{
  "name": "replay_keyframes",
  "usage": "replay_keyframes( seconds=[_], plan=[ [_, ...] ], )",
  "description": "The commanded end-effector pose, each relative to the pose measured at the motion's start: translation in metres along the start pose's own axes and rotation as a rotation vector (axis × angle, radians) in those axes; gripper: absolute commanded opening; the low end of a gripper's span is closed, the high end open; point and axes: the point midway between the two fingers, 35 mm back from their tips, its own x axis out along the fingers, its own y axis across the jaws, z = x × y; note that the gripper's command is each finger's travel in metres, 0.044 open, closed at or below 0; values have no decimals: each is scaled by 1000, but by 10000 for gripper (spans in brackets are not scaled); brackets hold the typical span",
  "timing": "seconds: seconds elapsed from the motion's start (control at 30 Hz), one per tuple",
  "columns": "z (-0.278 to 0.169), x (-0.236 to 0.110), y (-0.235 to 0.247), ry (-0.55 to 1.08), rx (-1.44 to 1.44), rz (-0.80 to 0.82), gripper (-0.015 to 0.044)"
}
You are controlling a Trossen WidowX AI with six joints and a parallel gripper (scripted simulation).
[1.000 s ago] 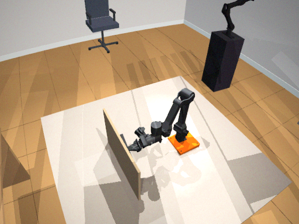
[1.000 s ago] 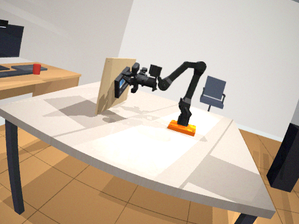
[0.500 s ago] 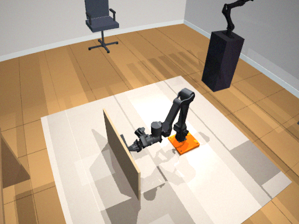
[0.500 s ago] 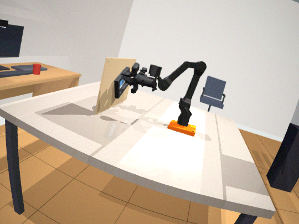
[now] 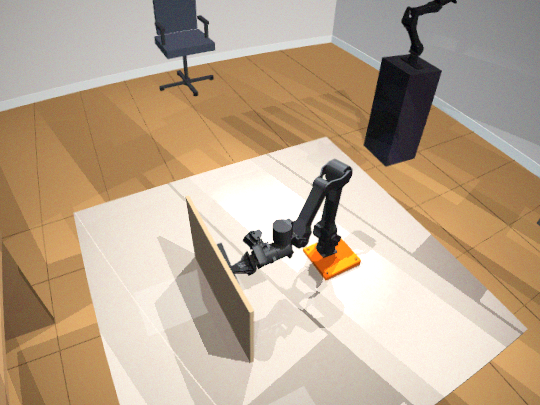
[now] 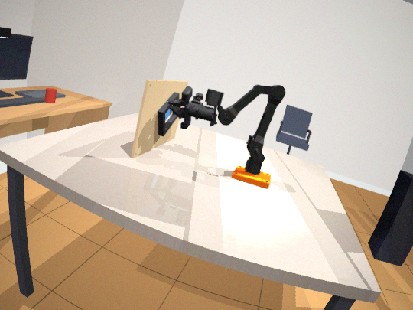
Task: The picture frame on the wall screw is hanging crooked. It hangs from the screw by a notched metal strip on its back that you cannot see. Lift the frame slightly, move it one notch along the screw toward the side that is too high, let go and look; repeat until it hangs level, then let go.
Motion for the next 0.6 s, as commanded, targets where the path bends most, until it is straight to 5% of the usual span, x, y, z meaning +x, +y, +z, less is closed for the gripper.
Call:
replay_keyframes(
  seconds=[0.0, 0.57],
  plan=[
    [5, 0, 8, -15, 9, 21, 0],
    [5, 0, 7, -15, 9, 21, 0]
  ],
)
